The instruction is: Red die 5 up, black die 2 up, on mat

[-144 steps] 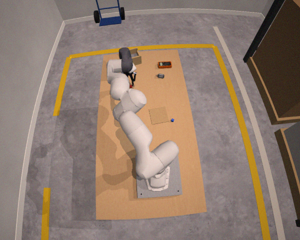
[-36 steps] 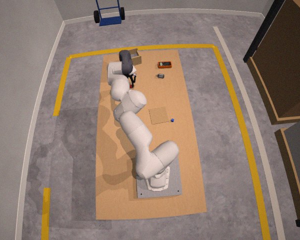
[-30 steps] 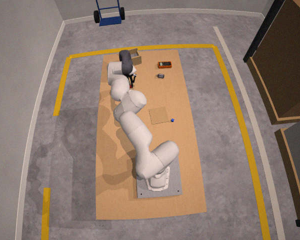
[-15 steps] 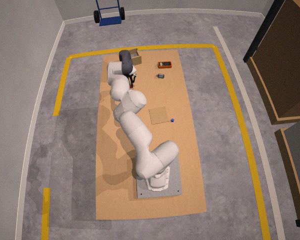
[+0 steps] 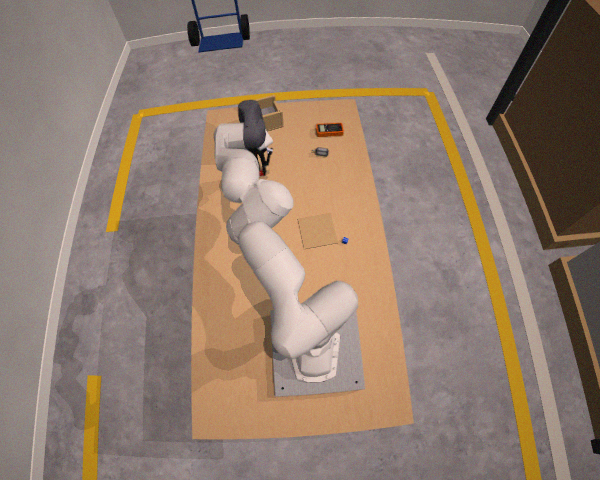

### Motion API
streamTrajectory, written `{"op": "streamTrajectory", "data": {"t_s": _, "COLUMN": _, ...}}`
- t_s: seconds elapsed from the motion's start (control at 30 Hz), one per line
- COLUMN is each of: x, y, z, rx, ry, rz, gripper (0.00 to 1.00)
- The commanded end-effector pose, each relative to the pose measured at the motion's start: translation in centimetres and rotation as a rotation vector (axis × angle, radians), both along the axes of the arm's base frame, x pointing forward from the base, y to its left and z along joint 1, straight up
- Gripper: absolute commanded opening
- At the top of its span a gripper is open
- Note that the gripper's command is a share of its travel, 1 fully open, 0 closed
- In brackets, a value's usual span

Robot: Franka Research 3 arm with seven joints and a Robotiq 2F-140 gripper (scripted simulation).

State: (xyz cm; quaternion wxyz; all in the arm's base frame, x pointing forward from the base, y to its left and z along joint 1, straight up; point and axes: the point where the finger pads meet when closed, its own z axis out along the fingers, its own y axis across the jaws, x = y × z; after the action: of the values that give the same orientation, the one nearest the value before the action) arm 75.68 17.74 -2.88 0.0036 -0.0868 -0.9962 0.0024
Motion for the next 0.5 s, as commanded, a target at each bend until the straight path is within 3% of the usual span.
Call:
{"op": "streamTrajectory", "data": {"t_s": 0.0, "x": 0.1, "y": 0.1, "z": -0.1, "rx": 0.004, "ry": -0.002, "rz": -0.005, "gripper": 0.18}}
{"op": "streamTrajectory", "data": {"t_s": 0.33, "x": 0.1, "y": 0.1, "z": 1.6, "rx": 0.004, "ry": -0.002, "rz": -0.005, "gripper": 0.18}}
{"op": "streamTrajectory", "data": {"t_s": 0.47, "x": 0.1, "y": 0.1, "z": 4.3, "rx": 0.004, "ry": -0.002, "rz": -0.005, "gripper": 0.18}}
